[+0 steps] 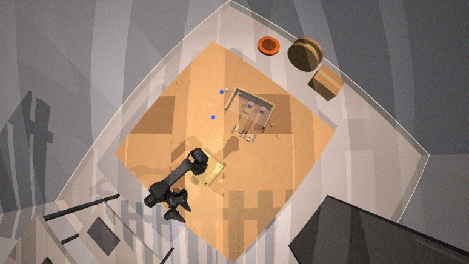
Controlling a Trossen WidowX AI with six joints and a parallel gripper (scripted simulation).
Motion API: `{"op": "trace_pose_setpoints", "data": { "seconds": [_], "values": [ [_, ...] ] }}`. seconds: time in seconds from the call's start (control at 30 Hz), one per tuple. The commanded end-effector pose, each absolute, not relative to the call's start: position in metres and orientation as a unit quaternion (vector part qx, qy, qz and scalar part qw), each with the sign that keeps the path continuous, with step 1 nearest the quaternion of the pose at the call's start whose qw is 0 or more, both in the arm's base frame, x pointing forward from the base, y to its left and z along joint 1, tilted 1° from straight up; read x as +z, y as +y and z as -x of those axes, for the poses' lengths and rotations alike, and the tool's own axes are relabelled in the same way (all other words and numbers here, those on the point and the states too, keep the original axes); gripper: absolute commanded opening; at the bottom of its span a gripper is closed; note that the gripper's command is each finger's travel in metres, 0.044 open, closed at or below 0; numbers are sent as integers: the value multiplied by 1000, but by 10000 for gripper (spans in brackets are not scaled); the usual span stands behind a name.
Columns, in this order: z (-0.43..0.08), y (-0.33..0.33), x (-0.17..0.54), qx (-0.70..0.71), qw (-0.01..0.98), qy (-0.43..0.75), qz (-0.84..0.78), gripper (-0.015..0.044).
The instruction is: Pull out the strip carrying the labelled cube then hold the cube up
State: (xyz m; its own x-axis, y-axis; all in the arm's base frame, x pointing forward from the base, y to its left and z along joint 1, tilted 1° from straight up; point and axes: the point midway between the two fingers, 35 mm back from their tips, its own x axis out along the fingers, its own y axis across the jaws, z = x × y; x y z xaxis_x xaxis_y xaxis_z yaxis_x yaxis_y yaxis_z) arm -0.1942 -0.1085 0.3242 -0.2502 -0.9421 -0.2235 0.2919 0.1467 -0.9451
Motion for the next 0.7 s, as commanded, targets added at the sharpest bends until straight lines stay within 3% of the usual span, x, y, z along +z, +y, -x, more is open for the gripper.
{"op": "trace_pose_setpoints", "data": {
  "seconds": [0.0,0.3,0.67],
  "values": [
    [195,-107,324,-581,533,538,297,400],
    [228,-11,291,-728,433,529,48,400],
    [198,140,248,-873,161,394,-238,400]
  ]
}}
